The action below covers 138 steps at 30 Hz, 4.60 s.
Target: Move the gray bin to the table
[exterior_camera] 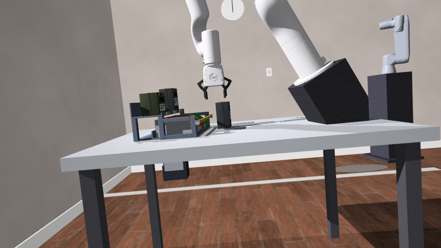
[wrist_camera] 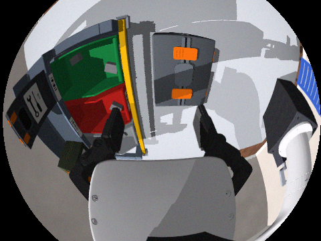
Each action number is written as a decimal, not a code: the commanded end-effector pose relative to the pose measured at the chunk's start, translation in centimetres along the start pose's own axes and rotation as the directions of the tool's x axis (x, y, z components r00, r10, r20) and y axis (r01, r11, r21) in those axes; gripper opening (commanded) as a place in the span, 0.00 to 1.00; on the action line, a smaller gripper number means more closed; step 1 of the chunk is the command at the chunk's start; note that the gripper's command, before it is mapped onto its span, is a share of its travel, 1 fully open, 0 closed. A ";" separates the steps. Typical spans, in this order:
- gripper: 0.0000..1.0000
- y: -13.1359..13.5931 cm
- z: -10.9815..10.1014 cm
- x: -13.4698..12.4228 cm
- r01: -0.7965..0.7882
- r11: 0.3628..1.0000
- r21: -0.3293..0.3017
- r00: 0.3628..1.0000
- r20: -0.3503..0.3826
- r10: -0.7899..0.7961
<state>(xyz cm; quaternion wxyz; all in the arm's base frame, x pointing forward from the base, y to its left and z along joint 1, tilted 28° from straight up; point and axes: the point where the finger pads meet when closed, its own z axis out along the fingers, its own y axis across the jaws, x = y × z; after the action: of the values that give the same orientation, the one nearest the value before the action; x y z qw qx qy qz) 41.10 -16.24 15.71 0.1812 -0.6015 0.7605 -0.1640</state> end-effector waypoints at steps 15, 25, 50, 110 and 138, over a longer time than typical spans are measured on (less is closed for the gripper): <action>1.00 -3.3 0.0 -4.5 0.000 1.000 -0.001 1.000 -0.001 0.000; 1.00 -5.2 0.0 -7.1 -0.001 1.000 -0.001 1.000 -0.001 0.001; 1.00 -5.9 0.0 -8.0 0.000 1.000 0.000 1.000 -0.001 0.000; 0.47 -5.4 0.0 -7.4 0.000 1.000 0.000 1.000 -0.001 0.000; 0.47 -5.3 3.0 -7.3 0.000 1.000 0.000 1.000 -0.001 0.000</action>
<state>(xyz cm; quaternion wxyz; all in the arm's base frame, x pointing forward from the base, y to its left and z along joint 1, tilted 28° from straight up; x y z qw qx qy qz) 48.57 -10.42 16.11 0.1810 -0.6018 0.7610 -0.1615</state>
